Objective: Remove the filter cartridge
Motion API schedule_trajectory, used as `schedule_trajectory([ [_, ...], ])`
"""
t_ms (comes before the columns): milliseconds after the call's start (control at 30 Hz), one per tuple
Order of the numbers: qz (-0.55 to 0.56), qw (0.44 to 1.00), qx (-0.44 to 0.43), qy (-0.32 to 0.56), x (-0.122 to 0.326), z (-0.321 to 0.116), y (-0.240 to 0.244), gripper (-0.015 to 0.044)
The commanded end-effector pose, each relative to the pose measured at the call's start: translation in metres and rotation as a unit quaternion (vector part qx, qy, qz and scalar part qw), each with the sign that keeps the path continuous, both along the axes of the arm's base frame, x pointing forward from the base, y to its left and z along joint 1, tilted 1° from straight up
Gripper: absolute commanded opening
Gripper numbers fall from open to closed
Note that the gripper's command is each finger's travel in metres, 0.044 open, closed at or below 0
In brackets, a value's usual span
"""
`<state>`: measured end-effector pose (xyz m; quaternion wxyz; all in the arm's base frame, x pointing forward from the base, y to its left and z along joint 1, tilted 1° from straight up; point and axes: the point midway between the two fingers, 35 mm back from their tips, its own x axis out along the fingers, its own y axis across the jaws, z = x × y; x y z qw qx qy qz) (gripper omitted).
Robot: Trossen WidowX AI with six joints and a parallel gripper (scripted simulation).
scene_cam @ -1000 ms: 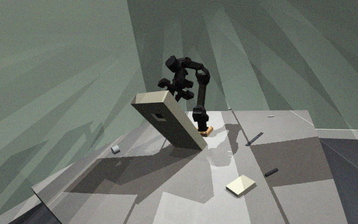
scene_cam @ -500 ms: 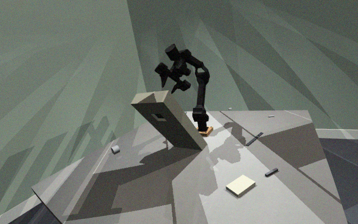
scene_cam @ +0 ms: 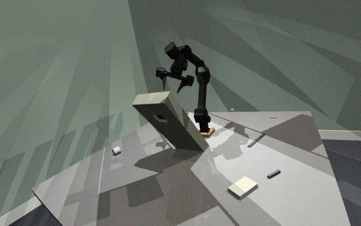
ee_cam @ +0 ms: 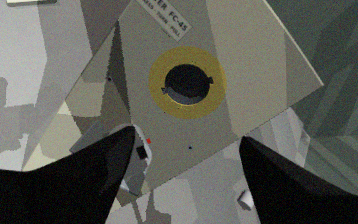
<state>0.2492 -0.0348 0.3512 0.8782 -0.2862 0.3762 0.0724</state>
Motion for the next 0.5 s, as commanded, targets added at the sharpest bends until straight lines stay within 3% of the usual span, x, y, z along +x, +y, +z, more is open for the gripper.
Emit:
schedule_trajectory([
  [0,-0.234,0.947,0.203,0.088,-0.0235,-0.0617,0.0012,0.0305],
  [467,-0.262,0.935,0.221,0.096,-0.0259,-0.0686,0.0013,0.0305],
])
